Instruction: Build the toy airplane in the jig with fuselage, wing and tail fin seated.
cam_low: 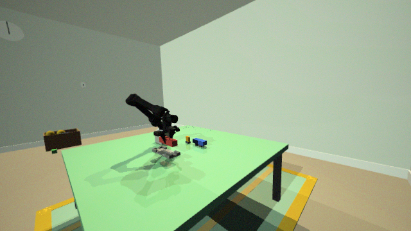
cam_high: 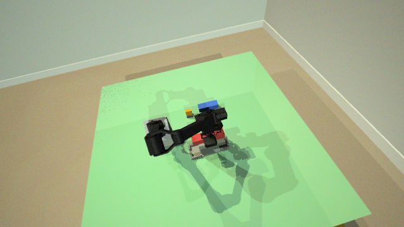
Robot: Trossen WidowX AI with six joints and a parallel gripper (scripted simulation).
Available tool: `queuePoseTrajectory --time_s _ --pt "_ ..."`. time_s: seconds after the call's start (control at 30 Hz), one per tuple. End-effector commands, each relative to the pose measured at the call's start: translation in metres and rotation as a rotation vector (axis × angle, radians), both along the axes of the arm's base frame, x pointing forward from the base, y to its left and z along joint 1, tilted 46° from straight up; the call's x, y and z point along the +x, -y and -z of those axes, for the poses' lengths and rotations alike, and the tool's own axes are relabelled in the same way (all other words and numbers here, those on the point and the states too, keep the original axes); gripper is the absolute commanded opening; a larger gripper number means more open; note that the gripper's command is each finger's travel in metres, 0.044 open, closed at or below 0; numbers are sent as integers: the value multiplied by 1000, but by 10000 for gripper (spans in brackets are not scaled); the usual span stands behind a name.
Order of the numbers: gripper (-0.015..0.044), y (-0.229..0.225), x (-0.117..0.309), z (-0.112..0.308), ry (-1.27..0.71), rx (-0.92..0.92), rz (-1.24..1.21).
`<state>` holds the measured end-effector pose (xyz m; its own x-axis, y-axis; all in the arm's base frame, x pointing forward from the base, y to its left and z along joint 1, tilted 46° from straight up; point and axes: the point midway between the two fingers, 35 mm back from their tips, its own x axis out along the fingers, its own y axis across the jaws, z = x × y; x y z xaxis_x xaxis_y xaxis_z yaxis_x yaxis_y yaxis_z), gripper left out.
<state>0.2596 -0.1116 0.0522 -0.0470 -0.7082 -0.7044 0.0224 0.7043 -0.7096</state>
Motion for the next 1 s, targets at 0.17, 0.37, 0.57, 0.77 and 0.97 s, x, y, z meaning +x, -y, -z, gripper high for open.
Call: queuePoseTrajectory --time_s 0.17,0.37,0.57,0.77,0.97 --pt "0 16 -7 -10 15 -21 11" --pt "157 16 -7 -9 15 -21 11" --pt "195 16 -7 -9 15 -21 11" --pt "195 16 -7 -9 15 -21 11" --pt "195 19 -7 -7 15 -20 11"
